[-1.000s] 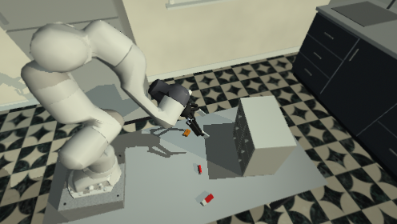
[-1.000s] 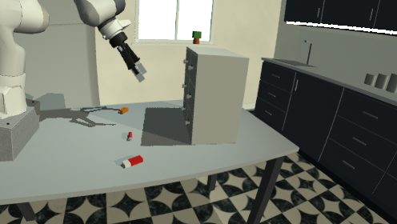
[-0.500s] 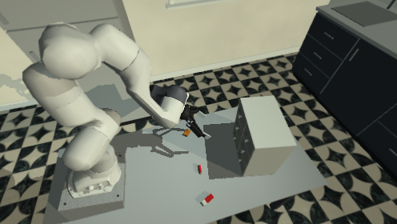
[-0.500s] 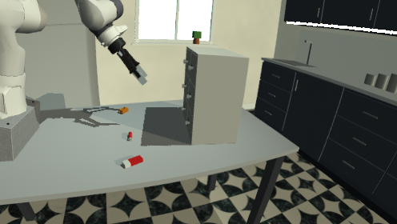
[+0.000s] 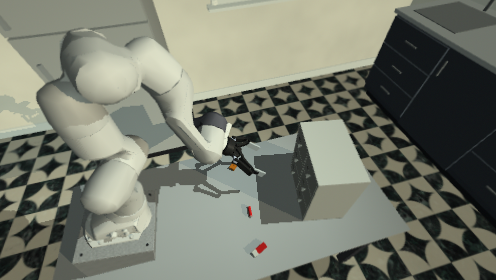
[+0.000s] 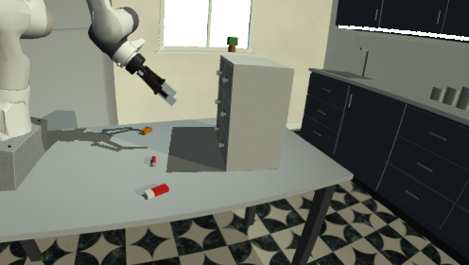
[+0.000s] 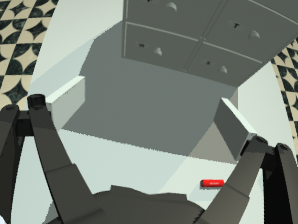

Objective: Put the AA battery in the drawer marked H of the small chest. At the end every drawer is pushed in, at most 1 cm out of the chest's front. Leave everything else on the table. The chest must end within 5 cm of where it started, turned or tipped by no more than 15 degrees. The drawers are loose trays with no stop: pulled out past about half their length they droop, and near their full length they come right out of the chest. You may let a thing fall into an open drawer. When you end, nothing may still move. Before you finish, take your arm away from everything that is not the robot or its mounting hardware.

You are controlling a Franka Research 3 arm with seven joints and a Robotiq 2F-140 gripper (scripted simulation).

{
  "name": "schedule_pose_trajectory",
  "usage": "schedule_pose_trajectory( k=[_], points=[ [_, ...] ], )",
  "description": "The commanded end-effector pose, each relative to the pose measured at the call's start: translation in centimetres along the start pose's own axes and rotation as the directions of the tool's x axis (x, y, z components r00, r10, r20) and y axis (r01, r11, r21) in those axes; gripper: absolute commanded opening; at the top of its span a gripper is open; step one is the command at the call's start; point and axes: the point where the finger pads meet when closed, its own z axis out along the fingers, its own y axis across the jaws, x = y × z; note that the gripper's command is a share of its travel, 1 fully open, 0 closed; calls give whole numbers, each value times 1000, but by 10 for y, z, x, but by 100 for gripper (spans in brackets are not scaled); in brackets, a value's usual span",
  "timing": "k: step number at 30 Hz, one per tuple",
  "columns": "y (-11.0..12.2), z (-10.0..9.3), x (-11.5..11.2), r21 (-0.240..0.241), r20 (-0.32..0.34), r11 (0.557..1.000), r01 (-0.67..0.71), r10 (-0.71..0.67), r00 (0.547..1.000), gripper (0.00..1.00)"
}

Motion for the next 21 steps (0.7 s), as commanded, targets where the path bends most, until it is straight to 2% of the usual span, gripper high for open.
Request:
schedule_pose_trajectory(
  k=[1, 5, 6, 8, 9, 11, 12, 14, 17, 21],
  points=[
    [4, 11, 14, 3, -127, 997, -82, 82, 989, 100],
    [4, 11, 14, 3, -127, 997, -82, 82, 989, 100],
    [5, 17, 14, 1, -164, 997, -81, 80, 983, 100],
    [5, 17, 14, 1, -164, 997, -81, 80, 983, 100],
    [5, 21, 14, 1, -198, 997, -82, 80, 977, 100],
    [5, 21, 14, 1, -198, 997, -82, 80, 977, 100],
    [5, 23, 14, 2, -230, 997, -83, 81, 970, 100],
    [5, 23, 14, 2, -230, 997, -83, 81, 970, 100],
    [4, 30, 14, 4, -281, 997, -82, 79, 957, 100],
    [4, 33, 14, 3, -301, 997, -81, 78, 951, 100]
  ],
)
